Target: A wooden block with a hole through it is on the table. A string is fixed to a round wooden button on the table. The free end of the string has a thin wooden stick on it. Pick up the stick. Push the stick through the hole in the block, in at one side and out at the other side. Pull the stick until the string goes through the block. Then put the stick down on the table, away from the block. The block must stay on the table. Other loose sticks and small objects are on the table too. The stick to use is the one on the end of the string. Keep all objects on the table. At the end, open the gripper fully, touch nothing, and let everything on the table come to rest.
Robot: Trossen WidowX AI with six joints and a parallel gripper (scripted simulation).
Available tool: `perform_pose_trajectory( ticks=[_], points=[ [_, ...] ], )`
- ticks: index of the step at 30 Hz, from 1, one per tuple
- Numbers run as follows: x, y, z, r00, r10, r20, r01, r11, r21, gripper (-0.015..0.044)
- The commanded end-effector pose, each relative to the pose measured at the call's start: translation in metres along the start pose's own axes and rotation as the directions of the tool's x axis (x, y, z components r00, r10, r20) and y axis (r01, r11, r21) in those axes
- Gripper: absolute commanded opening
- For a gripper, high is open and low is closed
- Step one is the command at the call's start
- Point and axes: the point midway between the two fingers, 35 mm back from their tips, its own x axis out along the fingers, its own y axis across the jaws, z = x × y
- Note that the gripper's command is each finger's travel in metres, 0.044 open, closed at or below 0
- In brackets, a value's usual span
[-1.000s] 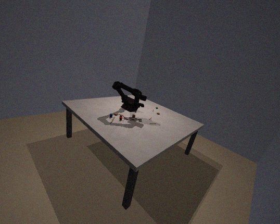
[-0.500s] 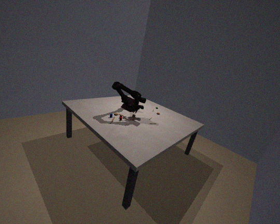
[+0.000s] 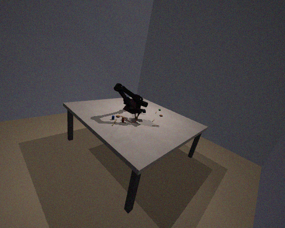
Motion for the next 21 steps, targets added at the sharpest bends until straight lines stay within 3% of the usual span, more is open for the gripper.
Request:
perform_pose_trajectory(
  ticks=[1,9,14,21],
  points=[
    [0.0080,-0.0024,0.0001,1.000,-0.008,0.005,0.008,1.000,-0.001,0.0121],
    [0.0102,-0.0029,0.0000,1.000,-0.008,0.006,0.008,1.000,-0.001,0.0121],
    [0.0089,-0.0019,-0.0007,1.000,-0.004,0.001,0.004,1.000,0.000,0.0000],
    [0.0089,-0.0019,-0.0007,1.000,-0.004,0.001,0.004,1.000,0.000,0.0000]
  ],
)
